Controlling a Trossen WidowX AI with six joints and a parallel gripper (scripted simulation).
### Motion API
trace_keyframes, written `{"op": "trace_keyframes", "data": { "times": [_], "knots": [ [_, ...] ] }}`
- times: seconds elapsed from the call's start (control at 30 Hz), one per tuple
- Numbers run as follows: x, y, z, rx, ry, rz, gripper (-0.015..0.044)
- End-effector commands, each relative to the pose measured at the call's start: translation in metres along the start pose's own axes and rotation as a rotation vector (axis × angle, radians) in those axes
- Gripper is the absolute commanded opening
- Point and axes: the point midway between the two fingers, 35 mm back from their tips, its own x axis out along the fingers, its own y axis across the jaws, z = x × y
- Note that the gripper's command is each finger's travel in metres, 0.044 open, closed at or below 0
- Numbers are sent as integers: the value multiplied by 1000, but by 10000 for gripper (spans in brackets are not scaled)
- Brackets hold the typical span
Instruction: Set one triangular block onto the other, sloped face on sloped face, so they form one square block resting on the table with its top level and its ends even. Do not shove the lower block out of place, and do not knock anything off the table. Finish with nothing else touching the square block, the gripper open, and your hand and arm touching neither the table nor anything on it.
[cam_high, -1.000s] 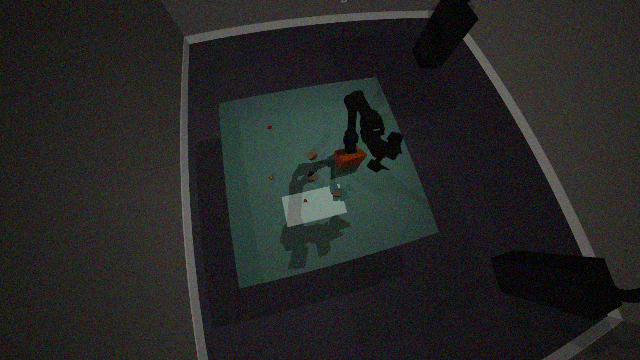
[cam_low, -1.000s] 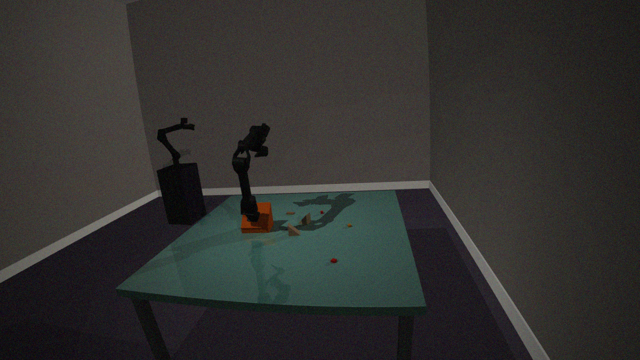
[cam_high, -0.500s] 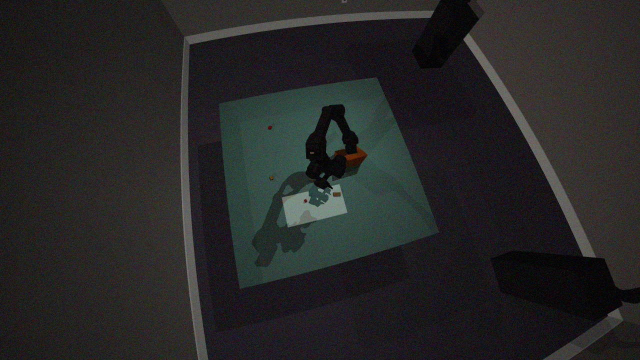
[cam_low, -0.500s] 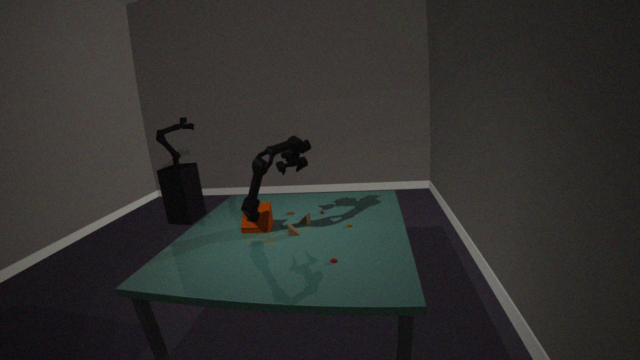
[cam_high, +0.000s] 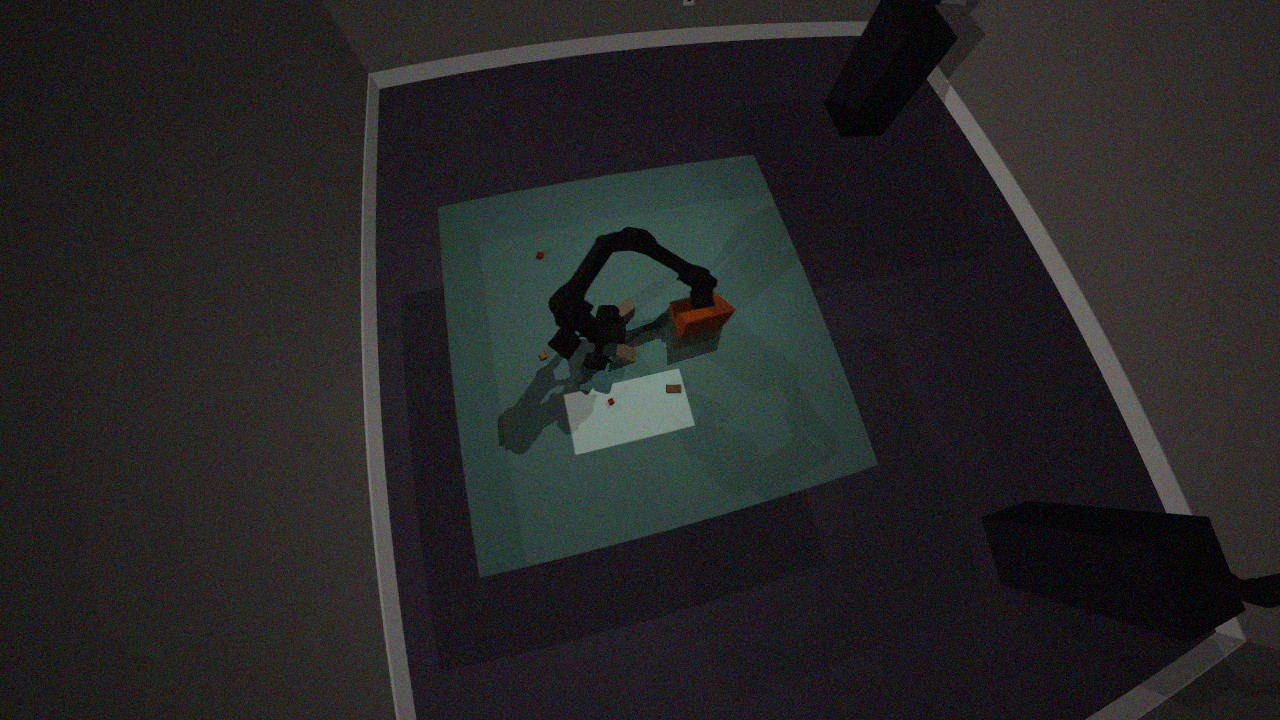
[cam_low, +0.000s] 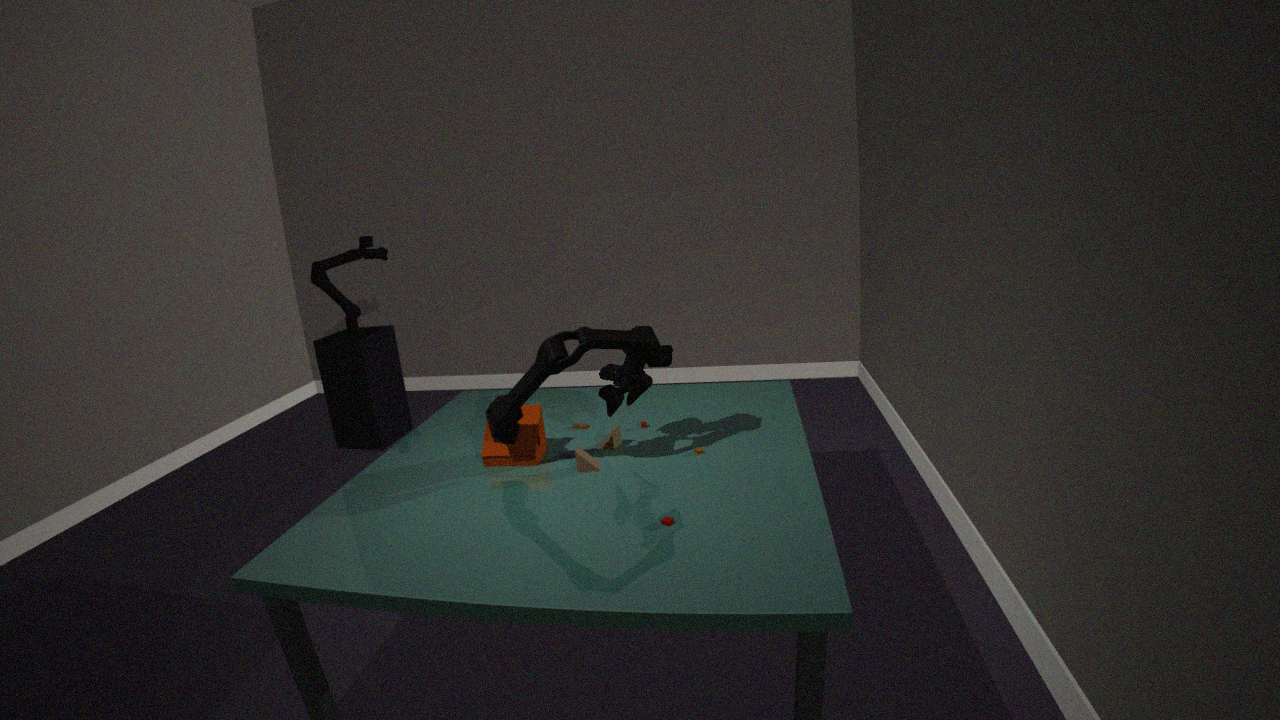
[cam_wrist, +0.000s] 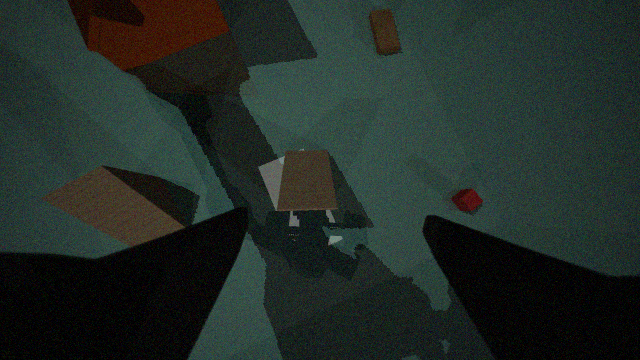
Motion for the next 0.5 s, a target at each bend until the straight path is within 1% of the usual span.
{"op": "trace_keyframes", "data": {
  "times": [0.0, 0.23, 0.47],
  "knots": [
    [6, 5, -10, -63, 11, 36, 440],
    [7, 5, -11, -63, 11, 36, 440],
    [18, 5, -13, -63, 11, 36, 440]
  ]
}}
